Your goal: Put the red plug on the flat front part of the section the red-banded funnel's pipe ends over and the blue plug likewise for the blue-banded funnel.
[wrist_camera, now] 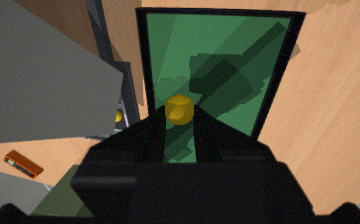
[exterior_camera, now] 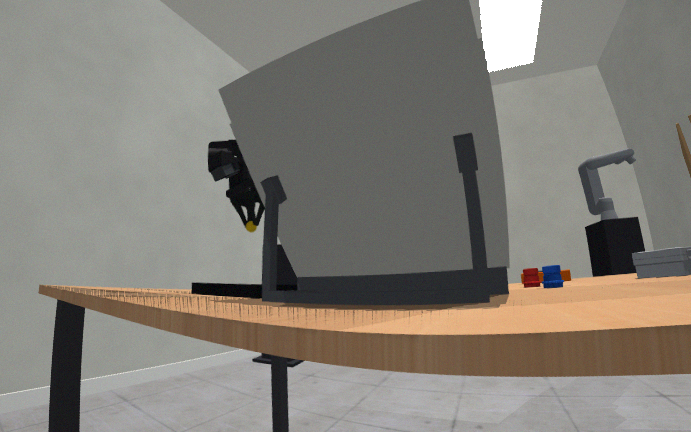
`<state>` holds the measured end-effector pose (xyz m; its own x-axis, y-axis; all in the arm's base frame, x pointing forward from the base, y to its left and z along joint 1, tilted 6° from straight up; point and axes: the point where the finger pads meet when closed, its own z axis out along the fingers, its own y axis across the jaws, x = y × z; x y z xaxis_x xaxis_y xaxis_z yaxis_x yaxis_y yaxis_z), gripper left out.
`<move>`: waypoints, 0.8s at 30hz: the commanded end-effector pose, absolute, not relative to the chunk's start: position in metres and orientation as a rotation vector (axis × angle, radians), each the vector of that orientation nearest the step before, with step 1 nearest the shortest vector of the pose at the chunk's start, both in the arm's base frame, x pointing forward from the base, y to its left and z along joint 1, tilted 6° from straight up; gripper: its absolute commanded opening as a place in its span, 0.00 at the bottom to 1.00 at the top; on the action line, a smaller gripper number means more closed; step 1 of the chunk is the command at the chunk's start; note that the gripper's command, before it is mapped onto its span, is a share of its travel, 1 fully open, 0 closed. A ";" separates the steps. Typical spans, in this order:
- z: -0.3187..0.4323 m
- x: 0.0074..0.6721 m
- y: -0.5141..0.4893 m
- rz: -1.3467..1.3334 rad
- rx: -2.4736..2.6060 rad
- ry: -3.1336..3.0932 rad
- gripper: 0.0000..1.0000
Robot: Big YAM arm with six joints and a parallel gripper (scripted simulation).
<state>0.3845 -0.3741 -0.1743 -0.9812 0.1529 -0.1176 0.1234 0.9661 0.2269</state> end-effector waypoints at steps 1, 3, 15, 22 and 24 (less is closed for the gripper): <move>-0.177 0.376 -0.383 0.332 0.220 2.979 0.00; -0.172 0.361 -0.380 0.332 0.220 2.979 0.00; -0.146 0.268 -0.362 0.330 0.220 2.979 0.00; -0.126 0.285 -0.317 0.301 0.230 2.945 0.00; -0.118 0.292 -0.300 0.290 0.235 2.932 0.00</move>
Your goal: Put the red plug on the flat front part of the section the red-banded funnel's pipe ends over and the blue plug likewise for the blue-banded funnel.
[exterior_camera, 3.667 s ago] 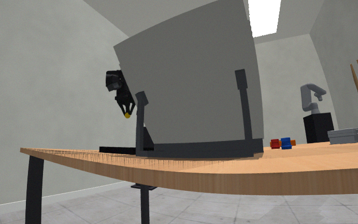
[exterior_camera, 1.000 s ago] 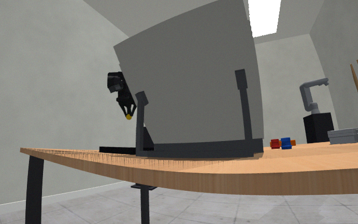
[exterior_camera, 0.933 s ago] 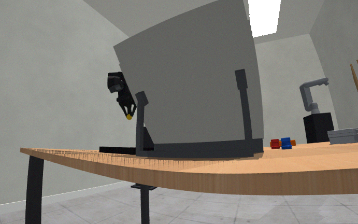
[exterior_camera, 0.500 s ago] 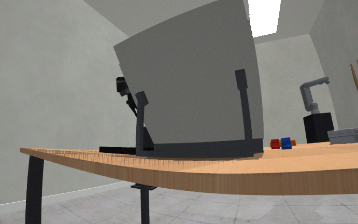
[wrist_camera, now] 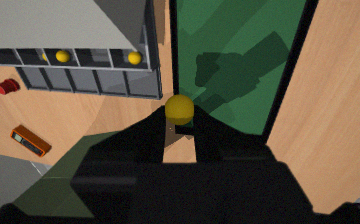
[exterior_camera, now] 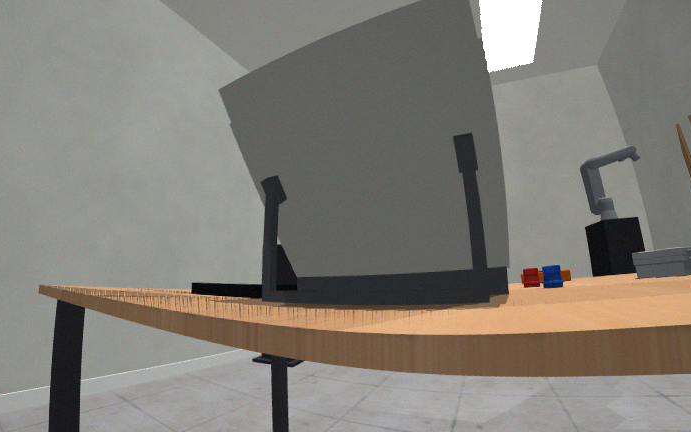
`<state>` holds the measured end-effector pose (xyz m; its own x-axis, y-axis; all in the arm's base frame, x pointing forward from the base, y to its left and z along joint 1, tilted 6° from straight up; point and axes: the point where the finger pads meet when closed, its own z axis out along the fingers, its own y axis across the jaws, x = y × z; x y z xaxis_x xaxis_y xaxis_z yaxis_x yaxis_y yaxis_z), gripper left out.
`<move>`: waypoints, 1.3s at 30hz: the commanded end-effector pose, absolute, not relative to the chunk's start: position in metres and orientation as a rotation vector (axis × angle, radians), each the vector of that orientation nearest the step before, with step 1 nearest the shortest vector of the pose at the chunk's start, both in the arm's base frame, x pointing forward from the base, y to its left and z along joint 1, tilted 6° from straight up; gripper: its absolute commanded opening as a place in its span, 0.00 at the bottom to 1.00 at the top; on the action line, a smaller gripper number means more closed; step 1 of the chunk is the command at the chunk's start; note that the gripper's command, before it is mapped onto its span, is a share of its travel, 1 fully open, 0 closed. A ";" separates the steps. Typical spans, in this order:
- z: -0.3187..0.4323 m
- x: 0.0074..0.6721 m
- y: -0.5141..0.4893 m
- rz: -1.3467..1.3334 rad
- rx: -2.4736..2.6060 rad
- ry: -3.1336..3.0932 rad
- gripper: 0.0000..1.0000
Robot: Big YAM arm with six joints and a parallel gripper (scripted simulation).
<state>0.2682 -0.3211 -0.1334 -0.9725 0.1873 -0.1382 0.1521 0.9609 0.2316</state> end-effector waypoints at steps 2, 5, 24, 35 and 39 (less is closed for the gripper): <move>-0.110 0.299 -0.282 0.278 0.239 2.918 0.00; -0.098 0.309 -0.256 0.261 0.245 2.898 0.00; -0.030 0.347 -0.127 0.156 0.189 2.787 0.00; 0.007 0.368 -0.061 0.099 0.181 2.725 0.00; 0.024 0.377 -0.032 0.074 0.179 2.697 0.00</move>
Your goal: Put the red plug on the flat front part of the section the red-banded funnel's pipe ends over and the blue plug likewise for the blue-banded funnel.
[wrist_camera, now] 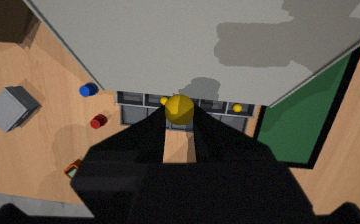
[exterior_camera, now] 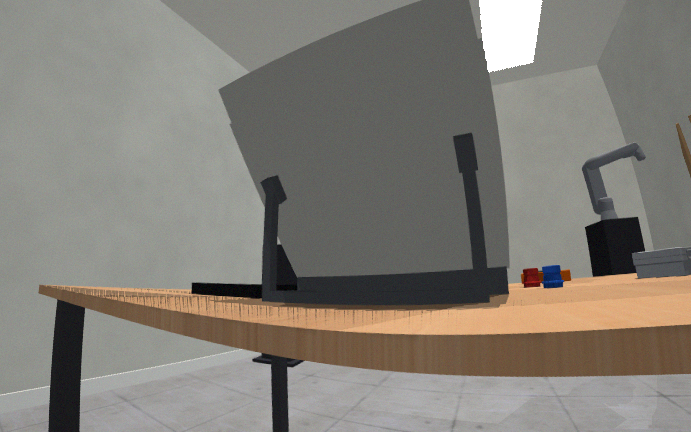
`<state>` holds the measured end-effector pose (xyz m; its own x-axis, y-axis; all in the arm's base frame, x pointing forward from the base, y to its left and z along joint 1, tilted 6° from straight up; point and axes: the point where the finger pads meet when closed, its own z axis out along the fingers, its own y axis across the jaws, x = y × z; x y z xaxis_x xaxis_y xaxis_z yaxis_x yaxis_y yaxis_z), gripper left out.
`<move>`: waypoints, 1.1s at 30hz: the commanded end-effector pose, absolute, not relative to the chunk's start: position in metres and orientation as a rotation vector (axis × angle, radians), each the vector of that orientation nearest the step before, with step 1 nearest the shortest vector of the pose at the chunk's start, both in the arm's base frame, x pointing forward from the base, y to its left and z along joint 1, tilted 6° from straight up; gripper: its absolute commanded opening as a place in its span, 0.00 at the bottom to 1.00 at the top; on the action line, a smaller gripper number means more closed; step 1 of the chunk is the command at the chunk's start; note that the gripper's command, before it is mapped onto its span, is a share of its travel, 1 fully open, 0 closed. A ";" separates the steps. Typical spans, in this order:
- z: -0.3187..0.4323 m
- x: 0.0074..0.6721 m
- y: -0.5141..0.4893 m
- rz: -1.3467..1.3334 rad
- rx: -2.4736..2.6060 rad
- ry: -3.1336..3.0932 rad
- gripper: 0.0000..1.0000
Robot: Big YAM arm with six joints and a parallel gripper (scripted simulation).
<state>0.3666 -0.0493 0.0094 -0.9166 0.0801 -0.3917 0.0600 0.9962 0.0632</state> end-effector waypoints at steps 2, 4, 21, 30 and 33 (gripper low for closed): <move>0.032 0.382 -0.018 0.062 0.178 2.683 0.00; 0.036 0.384 -0.011 0.056 0.177 2.676 0.00; 0.090 0.416 0.083 -0.013 0.216 2.577 0.00; 0.090 0.416 0.083 -0.011 0.219 2.578 0.00; 0.090 0.416 0.083 -0.010 0.220 2.578 0.00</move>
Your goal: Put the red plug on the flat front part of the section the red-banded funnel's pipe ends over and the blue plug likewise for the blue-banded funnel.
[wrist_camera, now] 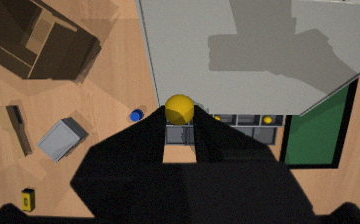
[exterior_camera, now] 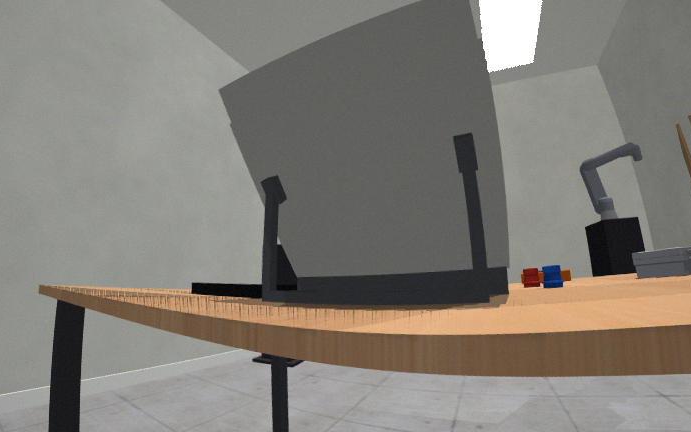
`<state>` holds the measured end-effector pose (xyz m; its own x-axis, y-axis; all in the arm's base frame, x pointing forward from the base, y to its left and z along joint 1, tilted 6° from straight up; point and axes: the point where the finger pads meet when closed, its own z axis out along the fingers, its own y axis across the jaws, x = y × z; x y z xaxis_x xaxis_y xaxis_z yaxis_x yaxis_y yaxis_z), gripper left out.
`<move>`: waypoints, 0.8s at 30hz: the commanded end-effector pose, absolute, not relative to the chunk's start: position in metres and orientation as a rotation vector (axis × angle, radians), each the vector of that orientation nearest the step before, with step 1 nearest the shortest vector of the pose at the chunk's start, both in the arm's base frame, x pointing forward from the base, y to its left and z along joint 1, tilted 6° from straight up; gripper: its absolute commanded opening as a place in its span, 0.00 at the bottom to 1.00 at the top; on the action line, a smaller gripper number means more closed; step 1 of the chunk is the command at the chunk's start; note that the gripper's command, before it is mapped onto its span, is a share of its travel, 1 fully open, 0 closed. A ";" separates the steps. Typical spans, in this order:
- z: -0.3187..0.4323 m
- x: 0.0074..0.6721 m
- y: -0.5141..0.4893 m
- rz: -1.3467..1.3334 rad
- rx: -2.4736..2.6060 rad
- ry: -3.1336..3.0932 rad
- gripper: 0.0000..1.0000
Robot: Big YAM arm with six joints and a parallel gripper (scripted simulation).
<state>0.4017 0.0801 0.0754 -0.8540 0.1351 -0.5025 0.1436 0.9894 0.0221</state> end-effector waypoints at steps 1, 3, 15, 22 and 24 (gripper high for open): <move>0.090 0.416 0.083 -0.009 0.220 2.578 0.00; 0.090 0.416 0.083 -0.009 0.221 2.578 0.00; 0.099 0.498 0.070 -0.012 0.212 2.587 0.00; 0.106 0.553 0.061 -0.014 0.205 2.592 0.00; 0.106 0.554 0.060 -0.013 0.207 2.592 0.00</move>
